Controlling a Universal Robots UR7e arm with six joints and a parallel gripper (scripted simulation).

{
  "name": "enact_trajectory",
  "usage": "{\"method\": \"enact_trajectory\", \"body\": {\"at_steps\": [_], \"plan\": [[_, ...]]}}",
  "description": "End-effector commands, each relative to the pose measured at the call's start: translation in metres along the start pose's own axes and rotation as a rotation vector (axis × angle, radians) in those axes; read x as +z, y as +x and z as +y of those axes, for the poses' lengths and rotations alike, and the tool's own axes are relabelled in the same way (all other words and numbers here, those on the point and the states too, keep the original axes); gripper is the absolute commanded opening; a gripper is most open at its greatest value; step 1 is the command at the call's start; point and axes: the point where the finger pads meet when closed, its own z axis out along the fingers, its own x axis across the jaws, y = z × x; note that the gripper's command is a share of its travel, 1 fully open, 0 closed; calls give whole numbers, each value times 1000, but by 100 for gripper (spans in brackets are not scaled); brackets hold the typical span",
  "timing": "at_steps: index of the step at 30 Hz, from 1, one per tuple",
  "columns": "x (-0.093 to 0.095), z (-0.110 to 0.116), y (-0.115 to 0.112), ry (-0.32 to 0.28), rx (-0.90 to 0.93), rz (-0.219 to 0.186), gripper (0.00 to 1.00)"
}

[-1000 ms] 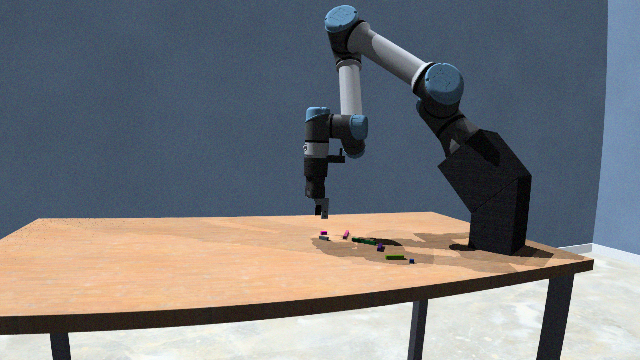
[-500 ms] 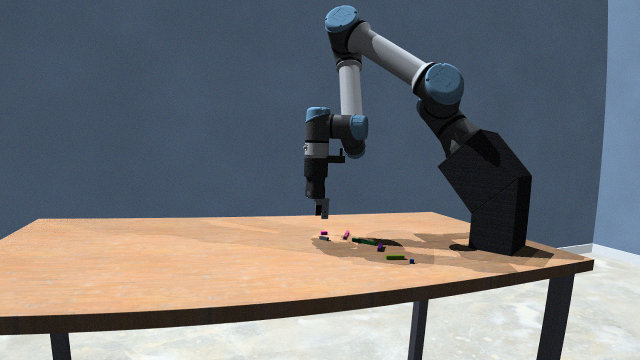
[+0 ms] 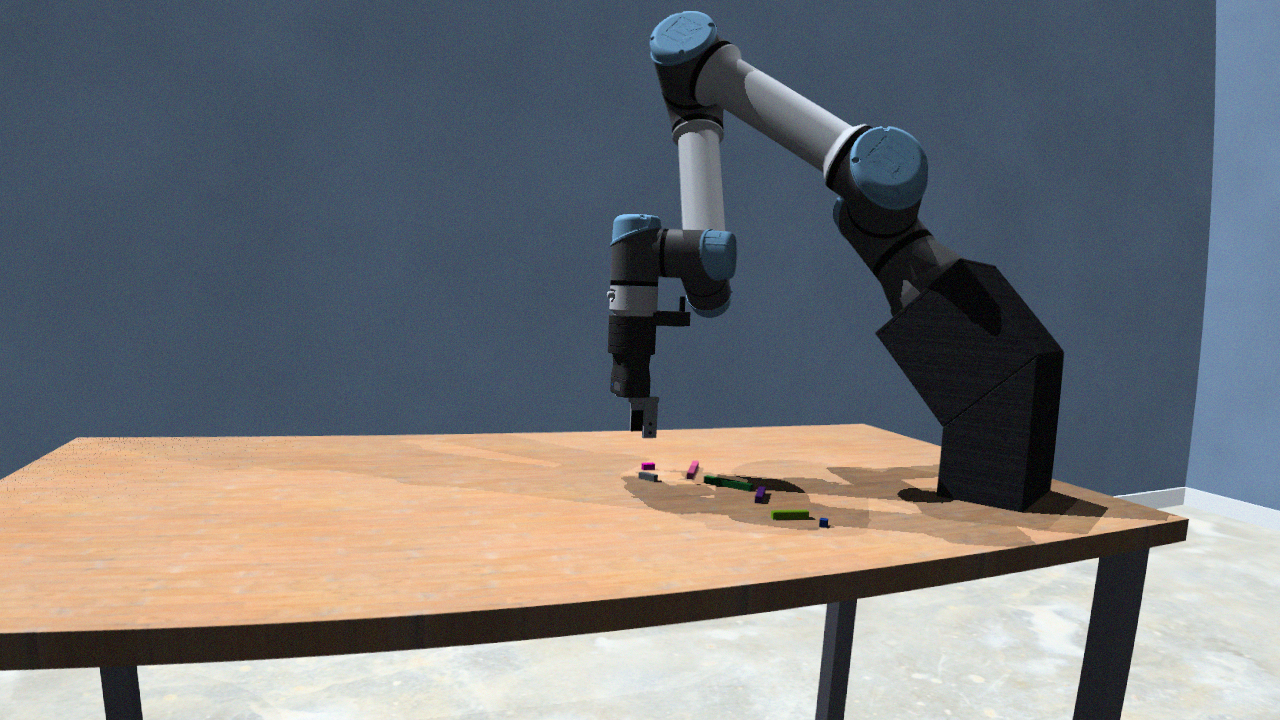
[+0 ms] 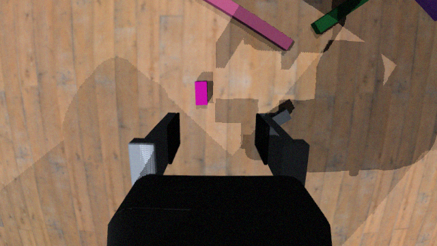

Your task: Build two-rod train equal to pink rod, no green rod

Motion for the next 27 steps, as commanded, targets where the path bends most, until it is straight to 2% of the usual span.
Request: {"method": "enact_trajectory", "body": {"at_steps": [1, 22, 27], "plan": [[0, 0, 0, -1, 0, 0, 100], [0, -3, 0, -1, 1, 0, 100], [-1, -36, 0, 0, 10, 1, 100]]}}
